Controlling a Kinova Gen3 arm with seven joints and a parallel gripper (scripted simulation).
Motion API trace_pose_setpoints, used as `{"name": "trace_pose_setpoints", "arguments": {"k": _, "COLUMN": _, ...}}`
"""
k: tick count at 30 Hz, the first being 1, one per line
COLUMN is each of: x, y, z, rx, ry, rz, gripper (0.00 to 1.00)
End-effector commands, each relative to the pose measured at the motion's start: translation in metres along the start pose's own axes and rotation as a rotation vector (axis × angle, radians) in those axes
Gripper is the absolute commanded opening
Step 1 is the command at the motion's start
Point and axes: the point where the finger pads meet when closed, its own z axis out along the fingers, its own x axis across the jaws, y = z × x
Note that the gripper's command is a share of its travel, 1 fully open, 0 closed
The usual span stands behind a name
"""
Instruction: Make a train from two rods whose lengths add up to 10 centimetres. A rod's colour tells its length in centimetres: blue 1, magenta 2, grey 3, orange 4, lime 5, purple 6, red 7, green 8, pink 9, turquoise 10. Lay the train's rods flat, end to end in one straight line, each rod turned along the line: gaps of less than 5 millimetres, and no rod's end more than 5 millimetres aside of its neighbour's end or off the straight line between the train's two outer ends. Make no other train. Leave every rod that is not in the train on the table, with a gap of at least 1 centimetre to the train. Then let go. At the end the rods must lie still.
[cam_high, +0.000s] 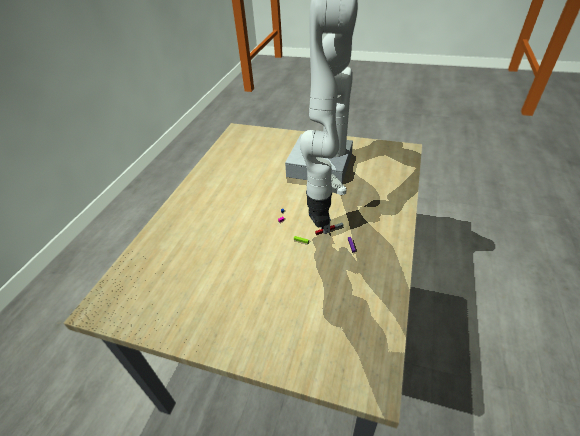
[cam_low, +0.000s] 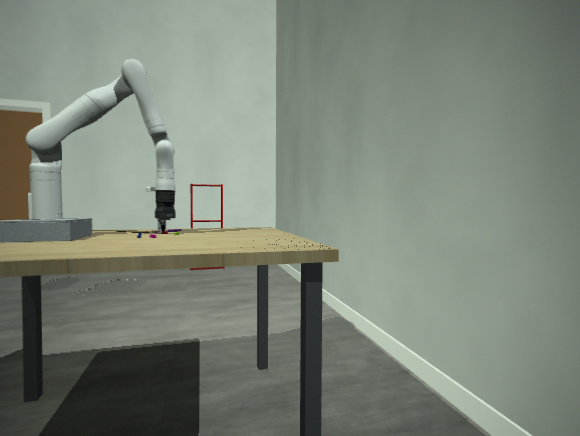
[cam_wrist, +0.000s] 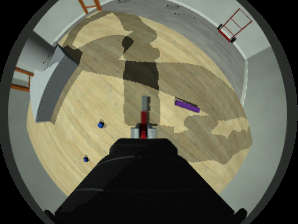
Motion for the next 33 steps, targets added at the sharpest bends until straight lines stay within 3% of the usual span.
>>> {"name": "trace_pose_setpoints", "arguments": {"k": 1, "x": 0.0048, "y": 0.0004, "z": 0.0000, "rx": -0.002, "ry": 0.011, "rz": 0.010, "gripper": 0.24}}
{"name": "trace_pose_setpoints", "arguments": {"k": 12, "x": 0.0048, "y": 0.0004, "z": 0.0000, "rx": -0.002, "ry": 0.011, "rz": 0.010, "gripper": 0.24}}
{"name": "trace_pose_setpoints", "arguments": {"k": 13, "x": 0.0048, "y": 0.0004, "z": 0.0000, "rx": -0.002, "ry": 0.011, "rz": 0.010, "gripper": 0.30}}
{"name": "trace_pose_setpoints", "arguments": {"k": 15, "x": 0.0048, "y": 0.0004, "z": 0.0000, "rx": -0.002, "ry": 0.011, "rz": 0.010, "gripper": 0.30}}
{"name": "trace_pose_setpoints", "arguments": {"k": 16, "x": 0.0048, "y": 0.0004, "z": 0.0000, "rx": -0.002, "ry": 0.011, "rz": 0.010, "gripper": 0.36}}
{"name": "trace_pose_setpoints", "arguments": {"k": 18, "x": 0.0048, "y": 0.0004, "z": 0.0000, "rx": -0.002, "ry": 0.011, "rz": 0.010, "gripper": 0.36}}
{"name": "trace_pose_setpoints", "arguments": {"k": 19, "x": 0.0048, "y": 0.0004, "z": 0.0000, "rx": -0.002, "ry": 0.011, "rz": 0.010, "gripper": 0.42}}
{"name": "trace_pose_setpoints", "arguments": {"k": 24, "x": 0.0048, "y": 0.0004, "z": 0.0000, "rx": -0.002, "ry": 0.011, "rz": 0.010, "gripper": 0.48}}
{"name": "trace_pose_setpoints", "arguments": {"k": 25, "x": 0.0048, "y": 0.0004, "z": 0.0000, "rx": -0.002, "ry": 0.011, "rz": 0.010, "gripper": 0.54}}
{"name": "trace_pose_setpoints", "arguments": {"k": 33, "x": 0.0048, "y": 0.0004, "z": 0.0000, "rx": -0.002, "ry": 0.011, "rz": 0.010, "gripper": 0.54}}
